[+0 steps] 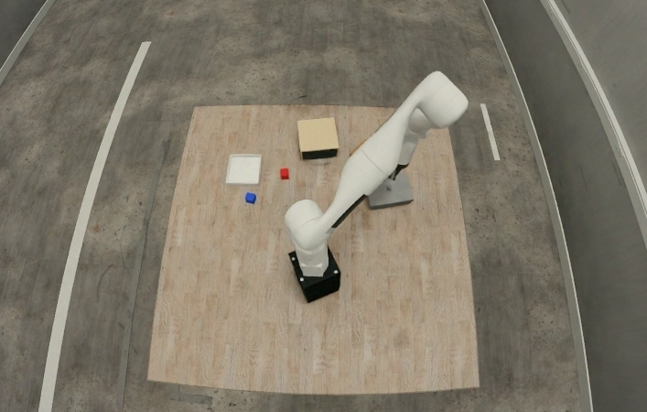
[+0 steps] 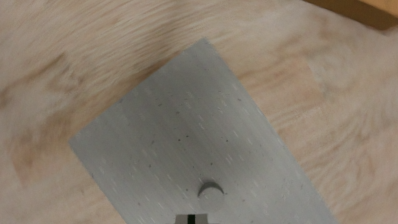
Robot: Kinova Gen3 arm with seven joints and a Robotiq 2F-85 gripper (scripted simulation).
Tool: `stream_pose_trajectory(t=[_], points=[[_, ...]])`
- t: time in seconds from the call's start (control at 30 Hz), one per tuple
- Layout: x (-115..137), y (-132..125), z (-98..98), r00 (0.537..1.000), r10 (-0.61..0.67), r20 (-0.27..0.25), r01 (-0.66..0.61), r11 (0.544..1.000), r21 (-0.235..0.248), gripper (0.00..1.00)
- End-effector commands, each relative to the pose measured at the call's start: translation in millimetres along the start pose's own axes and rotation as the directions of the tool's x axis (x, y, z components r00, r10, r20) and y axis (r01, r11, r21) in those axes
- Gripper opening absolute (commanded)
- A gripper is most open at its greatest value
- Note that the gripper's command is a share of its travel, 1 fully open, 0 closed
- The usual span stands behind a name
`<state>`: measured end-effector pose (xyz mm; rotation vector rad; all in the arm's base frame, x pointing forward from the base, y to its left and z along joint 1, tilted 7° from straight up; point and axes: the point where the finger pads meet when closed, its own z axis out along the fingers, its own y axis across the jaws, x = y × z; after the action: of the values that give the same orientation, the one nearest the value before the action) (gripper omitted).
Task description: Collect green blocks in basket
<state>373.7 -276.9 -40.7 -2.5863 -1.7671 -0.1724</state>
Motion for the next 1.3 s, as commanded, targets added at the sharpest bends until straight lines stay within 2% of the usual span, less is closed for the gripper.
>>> stream_pose_trajectory(t=[0.0, 0.1, 0.17, 0.43, 0.63, 0.9, 0.93, 1.27], points=[[-1.1, 1.8, -1.3, 0.985, -0.172, -0.009, 0.172, 0.985, -0.003, 0.10], [-2.1, 3.6, -2.1, 0.956, -0.292, -0.003, 0.292, 0.956, -0.009, 0.10], [-2.1, 3.6, -2.1, 0.956, -0.292, -0.003, 0.292, 0.956, -0.009, 0.10], [-4.6, 8.0, -4.2, 0.868, -0.497, 0.012, 0.497, 0.867, -0.019, 0.10], [-5.4, 9.6, -5.0, 0.834, -0.552, 0.018, 0.552, 0.833, -0.021, 0.10], [-5.5, 9.8, -5.1, 0.829, -0.558, 0.019, 0.559, 0.829, -0.021, 0.10], [-5.5, 9.8, -5.1, 0.829, -0.558, 0.019, 0.559, 0.829, -0.021, 0.48], [-5.5, 9.8, -5.1, 0.829, -0.558, 0.019, 0.559, 0.829, -0.021, 0.48]])
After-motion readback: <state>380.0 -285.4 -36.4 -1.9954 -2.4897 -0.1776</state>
